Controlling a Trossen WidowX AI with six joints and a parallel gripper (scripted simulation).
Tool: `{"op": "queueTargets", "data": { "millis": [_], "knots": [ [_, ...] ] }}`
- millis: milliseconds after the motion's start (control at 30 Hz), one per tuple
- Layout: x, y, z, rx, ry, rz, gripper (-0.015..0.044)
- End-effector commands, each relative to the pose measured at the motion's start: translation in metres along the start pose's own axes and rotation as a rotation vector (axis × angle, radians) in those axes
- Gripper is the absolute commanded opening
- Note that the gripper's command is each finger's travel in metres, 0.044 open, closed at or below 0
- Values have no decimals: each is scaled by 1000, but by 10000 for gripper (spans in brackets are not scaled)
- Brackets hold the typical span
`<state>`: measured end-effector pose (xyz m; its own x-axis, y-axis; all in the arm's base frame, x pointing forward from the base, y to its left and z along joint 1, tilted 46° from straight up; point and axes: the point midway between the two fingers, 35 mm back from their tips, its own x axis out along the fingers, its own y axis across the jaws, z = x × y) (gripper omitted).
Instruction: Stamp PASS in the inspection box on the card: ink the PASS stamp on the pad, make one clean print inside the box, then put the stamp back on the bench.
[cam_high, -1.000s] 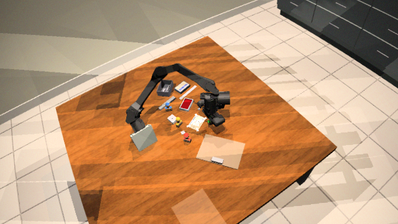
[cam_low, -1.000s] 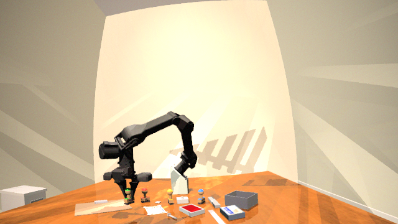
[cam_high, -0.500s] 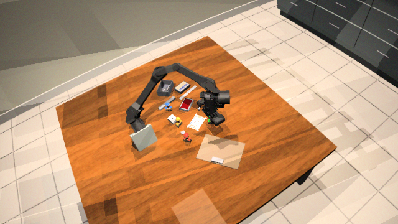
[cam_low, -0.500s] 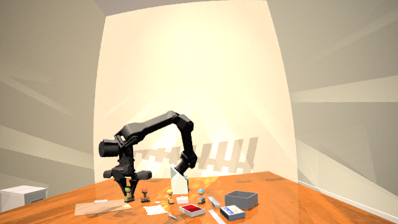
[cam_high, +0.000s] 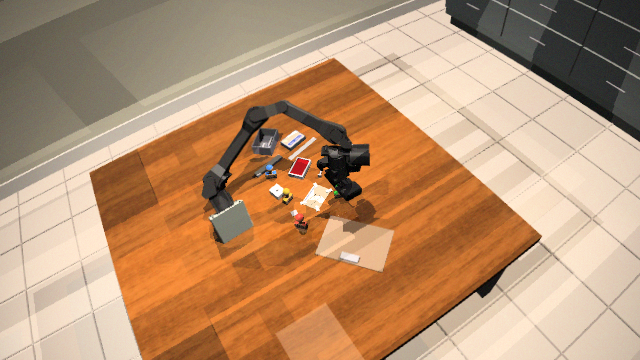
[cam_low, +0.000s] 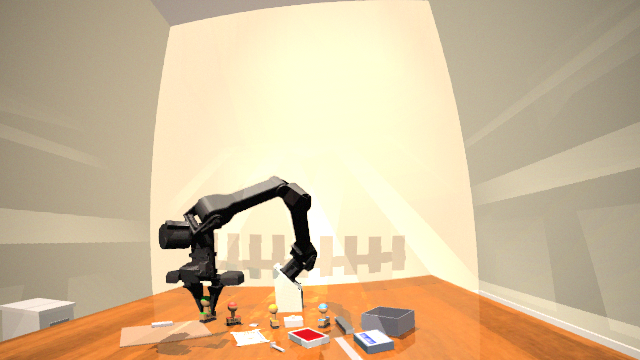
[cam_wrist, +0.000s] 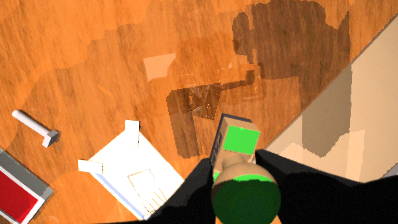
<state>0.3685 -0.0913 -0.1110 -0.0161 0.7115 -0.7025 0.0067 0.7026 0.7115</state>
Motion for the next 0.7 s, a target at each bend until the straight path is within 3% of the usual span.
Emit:
{"op": "queueTargets", "data": {
  "millis": [0, 667],
  "knots": [
    [-3, 0, 0, -4, 0, -4, 0],
    [-13, 9, 1, -3, 0, -6, 0]
  ]
}}
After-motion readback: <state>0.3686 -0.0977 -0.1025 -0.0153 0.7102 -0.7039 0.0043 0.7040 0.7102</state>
